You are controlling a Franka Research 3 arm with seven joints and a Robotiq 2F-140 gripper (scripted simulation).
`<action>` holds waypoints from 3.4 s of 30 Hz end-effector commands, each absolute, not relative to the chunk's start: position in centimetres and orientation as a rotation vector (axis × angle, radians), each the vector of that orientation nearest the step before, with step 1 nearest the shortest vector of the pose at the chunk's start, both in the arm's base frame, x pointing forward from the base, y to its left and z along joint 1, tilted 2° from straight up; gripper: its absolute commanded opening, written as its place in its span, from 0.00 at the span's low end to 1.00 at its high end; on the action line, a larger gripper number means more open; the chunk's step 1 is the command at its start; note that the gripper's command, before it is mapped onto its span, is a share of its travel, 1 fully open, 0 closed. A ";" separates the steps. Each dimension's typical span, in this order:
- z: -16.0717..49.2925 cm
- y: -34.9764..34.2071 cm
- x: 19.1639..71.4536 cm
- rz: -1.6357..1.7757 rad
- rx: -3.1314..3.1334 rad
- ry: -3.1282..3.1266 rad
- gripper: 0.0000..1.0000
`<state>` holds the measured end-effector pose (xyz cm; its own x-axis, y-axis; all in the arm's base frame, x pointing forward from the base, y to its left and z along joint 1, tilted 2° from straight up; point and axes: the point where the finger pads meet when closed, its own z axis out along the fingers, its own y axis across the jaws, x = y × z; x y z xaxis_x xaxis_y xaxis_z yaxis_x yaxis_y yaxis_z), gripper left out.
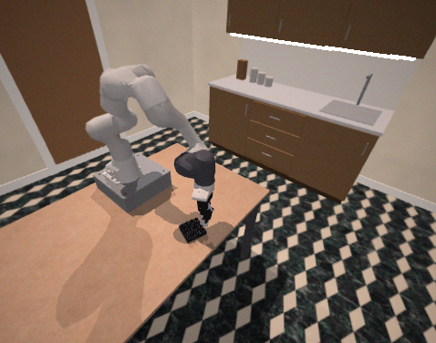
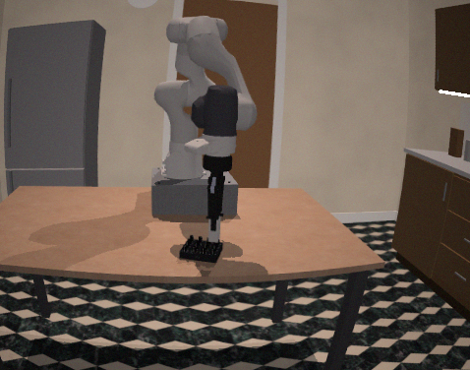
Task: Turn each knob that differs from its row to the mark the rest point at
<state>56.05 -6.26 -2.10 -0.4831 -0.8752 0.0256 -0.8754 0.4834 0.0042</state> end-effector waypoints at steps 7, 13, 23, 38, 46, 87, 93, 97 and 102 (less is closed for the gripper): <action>-2.2 -6.2 55.7 0.004 1.579 -2.681 0.12; -2.0 -6.1 55.0 -0.007 1.825 -2.523 0.12; -1.7 -6.1 54.4 -0.014 2.022 -2.370 0.12; -1.4 -6.0 53.5 -0.022 2.291 -2.115 0.12; -1.2 -6.0 53.0 -0.025 2.425 -1.963 0.12; -0.3 -6.0 50.5 -0.029 2.923 -1.093 0.12; -0.2 -6.0 50.1 -0.029 2.972 -0.949 0.12; -0.1 -6.0 49.8 -0.029 3.000 -0.852 0.12; -0.1 -6.0 49.7 -0.029 3.011 -0.812 0.12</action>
<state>49.99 -5.95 -0.02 0.8107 -0.5855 -0.0016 -0.5852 -0.8103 0.0290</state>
